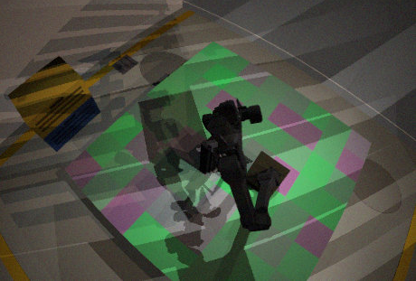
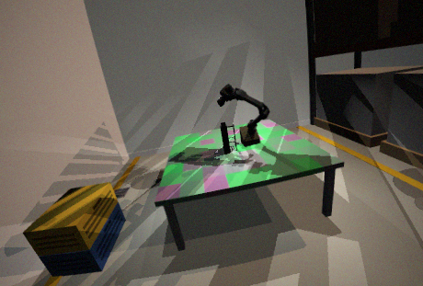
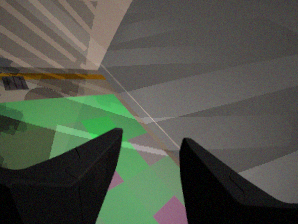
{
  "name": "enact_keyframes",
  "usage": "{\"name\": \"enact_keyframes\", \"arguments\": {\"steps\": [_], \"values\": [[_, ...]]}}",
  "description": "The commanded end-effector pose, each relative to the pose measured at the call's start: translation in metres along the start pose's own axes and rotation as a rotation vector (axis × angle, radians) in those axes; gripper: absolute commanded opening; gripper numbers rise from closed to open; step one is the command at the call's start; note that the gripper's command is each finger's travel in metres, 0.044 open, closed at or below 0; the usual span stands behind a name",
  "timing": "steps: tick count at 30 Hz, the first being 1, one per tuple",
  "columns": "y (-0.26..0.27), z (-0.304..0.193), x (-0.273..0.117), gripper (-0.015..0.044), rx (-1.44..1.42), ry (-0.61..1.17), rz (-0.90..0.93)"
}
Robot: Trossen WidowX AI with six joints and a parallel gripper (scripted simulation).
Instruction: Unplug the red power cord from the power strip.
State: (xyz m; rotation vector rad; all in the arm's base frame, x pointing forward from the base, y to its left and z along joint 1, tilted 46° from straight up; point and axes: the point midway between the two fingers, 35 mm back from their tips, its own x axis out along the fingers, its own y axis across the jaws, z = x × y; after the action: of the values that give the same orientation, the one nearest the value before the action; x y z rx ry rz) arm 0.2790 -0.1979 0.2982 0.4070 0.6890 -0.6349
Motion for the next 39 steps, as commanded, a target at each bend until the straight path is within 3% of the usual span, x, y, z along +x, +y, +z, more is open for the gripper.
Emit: {"name": "enact_keyframes", "arguments": {"steps": [1,10,18,39], "values": [[0.014,-0.039,0.044,0.0160,0.107,0.216,0.055],[0.051,-0.164,0.113,0.0160,0.490,0.856,0.056],[0.077,-0.272,0.118,0.0160,0.895,1.435,-0.219],[0.089,-0.272,0.105,0.0160,0.905,1.447,-0.229]]}}
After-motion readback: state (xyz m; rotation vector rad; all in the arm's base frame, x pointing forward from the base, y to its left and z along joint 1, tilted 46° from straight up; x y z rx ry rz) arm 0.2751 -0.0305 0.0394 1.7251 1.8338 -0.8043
